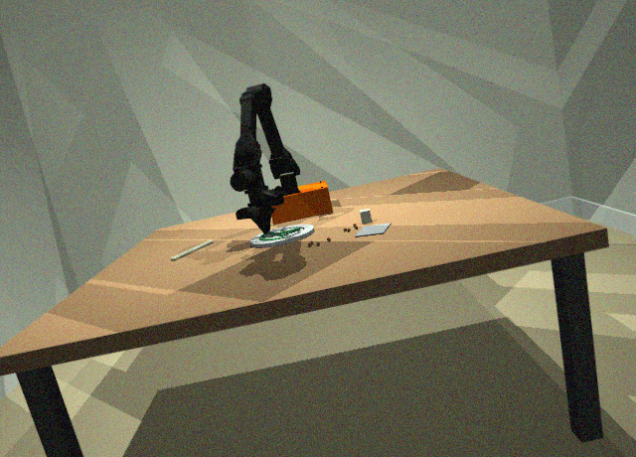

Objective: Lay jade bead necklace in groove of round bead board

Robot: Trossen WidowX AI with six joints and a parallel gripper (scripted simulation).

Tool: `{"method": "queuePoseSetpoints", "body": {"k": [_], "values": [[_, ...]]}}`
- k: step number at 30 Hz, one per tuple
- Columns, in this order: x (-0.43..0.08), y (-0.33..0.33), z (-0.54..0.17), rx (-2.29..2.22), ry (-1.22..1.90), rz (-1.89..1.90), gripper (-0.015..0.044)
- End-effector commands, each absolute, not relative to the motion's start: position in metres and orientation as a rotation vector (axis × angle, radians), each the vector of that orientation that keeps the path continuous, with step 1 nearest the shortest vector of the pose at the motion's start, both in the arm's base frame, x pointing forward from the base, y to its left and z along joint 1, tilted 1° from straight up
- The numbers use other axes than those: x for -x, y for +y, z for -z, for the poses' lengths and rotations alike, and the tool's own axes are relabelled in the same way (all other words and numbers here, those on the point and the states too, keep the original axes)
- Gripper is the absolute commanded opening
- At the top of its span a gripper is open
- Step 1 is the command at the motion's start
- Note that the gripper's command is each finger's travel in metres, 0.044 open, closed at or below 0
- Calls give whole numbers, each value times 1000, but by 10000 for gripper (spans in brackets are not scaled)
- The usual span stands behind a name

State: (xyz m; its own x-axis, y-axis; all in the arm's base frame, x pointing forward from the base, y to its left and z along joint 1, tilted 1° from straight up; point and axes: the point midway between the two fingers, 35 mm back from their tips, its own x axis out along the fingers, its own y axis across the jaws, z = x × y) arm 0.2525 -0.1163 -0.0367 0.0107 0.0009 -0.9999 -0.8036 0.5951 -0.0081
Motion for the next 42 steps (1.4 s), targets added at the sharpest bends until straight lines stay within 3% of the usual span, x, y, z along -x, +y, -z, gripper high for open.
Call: {"method": "queuePoseSetpoints", "body": {"k": [1,42], "values": [[-253,-117,32,738,1434,-724,0],[-233,-114,40,737,1435,-725,0]]}}
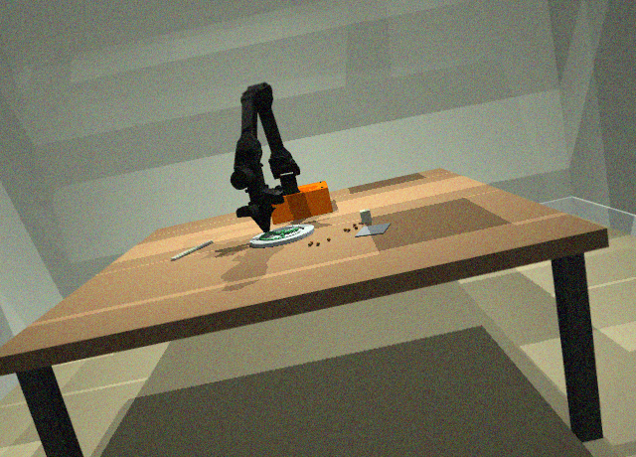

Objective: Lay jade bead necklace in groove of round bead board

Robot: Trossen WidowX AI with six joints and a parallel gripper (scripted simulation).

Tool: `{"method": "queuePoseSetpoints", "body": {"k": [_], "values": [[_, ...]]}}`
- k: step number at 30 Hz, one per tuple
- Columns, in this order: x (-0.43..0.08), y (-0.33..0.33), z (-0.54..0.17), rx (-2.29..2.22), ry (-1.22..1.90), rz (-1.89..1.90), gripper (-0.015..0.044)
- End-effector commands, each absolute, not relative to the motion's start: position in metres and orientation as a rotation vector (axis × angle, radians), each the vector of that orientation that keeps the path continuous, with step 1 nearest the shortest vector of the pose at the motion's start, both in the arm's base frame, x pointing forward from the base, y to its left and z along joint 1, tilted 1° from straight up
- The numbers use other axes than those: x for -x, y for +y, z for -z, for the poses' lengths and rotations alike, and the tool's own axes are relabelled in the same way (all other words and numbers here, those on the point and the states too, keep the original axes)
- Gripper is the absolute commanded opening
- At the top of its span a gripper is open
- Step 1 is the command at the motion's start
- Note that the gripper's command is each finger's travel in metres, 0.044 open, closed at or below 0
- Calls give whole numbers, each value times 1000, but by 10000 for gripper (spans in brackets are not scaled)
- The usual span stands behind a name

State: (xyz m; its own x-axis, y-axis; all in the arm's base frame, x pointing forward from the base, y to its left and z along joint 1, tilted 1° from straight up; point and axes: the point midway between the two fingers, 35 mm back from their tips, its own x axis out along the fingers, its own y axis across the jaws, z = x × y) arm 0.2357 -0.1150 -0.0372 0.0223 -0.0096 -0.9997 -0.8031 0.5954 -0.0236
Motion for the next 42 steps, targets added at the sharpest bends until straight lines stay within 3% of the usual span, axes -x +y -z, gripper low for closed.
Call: {"method": "queuePoseSetpoints", "body": {"k": [1,12,29,42], "values": [[-233,-114,40,737,1435,-725,0],[-233,-114,40,737,1435,-725,0],[-233,-114,36,734,1438,-720,440],[-233,-114,32,737,1435,-724,440]]}}
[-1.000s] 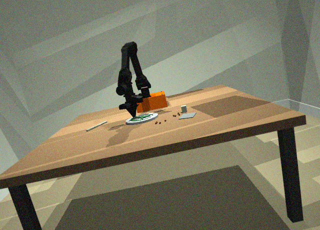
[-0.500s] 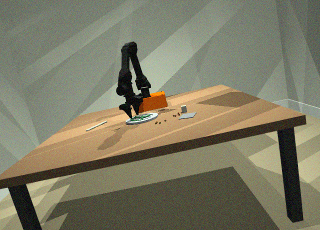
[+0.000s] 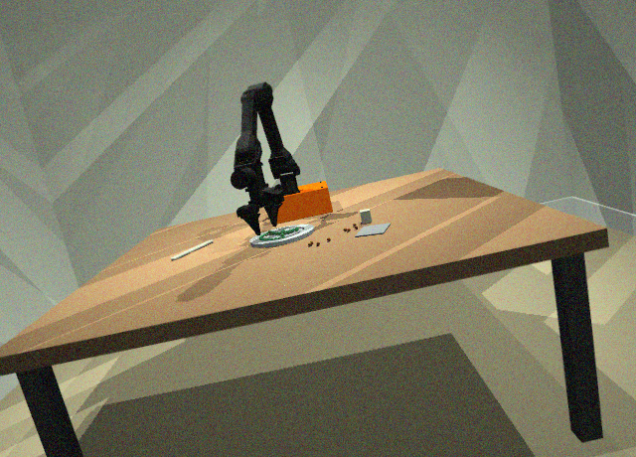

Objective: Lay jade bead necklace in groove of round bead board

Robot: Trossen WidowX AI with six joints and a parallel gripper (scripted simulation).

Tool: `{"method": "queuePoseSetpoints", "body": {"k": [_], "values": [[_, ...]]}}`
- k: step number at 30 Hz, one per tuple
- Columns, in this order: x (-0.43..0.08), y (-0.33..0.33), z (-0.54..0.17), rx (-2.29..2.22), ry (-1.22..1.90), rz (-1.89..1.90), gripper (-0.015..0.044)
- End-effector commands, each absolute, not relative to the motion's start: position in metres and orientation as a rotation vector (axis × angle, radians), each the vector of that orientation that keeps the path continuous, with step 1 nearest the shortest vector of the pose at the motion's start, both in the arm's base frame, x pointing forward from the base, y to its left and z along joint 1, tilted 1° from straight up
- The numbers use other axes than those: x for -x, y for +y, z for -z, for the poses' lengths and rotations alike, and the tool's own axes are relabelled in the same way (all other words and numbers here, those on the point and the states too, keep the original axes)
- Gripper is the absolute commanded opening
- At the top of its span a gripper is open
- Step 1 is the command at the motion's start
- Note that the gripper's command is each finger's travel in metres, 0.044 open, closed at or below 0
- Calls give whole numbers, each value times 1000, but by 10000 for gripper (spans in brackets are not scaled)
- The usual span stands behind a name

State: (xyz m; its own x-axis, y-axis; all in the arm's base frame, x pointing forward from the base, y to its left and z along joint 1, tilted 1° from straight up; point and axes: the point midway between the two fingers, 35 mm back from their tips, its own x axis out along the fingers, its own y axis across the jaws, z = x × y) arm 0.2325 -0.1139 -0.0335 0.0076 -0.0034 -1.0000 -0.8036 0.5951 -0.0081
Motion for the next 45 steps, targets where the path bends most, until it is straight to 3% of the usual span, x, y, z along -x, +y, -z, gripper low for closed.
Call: {"method": "queuePoseSetpoints", "body": {"k": [1,16,28,33,45], "values": [[-233,-114,32,737,1435,-724,440],[-233,-114,32,737,1435,-724,440],[-308,-89,8,237,1540,-231,125],[-336,-72,-3,28,1549,-29,120],[-338,-71,13,20,1549,-21,120]]}}
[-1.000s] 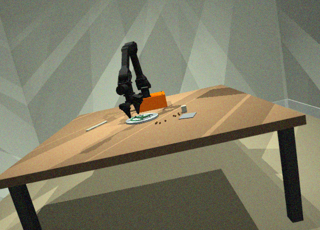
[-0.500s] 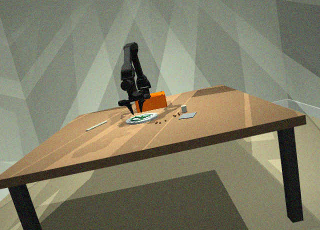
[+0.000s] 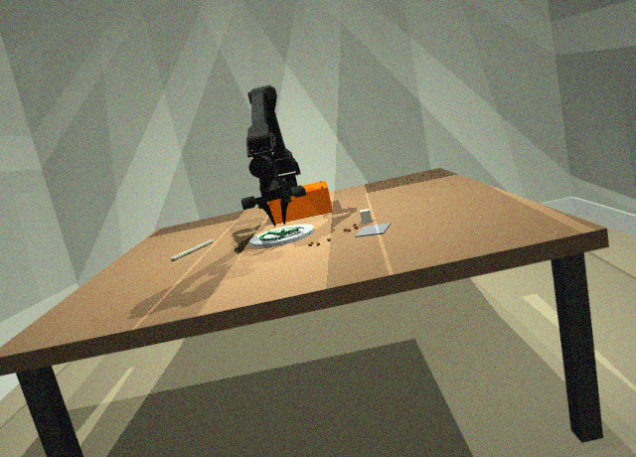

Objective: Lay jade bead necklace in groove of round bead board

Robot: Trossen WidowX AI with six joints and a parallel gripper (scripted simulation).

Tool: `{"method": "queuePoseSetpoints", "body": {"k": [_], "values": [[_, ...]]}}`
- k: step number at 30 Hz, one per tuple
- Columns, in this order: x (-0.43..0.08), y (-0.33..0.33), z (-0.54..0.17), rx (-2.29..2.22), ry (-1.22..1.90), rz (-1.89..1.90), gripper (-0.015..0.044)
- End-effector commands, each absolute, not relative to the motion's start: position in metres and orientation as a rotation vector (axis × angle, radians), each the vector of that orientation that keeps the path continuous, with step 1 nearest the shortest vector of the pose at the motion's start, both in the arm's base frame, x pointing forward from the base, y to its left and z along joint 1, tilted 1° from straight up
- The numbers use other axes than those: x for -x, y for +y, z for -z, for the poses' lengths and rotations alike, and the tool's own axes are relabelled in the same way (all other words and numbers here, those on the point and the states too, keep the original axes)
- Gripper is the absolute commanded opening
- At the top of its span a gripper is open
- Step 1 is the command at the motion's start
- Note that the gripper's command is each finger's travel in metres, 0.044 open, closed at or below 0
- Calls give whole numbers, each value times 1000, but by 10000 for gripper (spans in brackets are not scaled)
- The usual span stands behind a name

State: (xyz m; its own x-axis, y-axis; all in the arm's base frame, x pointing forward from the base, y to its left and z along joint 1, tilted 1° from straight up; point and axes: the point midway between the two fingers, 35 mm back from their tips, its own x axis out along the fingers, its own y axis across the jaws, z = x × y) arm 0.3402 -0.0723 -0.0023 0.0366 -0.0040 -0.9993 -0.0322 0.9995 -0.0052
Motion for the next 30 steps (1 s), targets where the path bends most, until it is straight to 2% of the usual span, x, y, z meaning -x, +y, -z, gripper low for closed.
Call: {"method": "queuePoseSetpoints", "body": {"k": [1,29,30], "values": [[-338,-71,13,20,1549,-21,120],[-338,-71,37,20,1549,-21,120],[-338,-72,35,26,1546,-23,94]]}}
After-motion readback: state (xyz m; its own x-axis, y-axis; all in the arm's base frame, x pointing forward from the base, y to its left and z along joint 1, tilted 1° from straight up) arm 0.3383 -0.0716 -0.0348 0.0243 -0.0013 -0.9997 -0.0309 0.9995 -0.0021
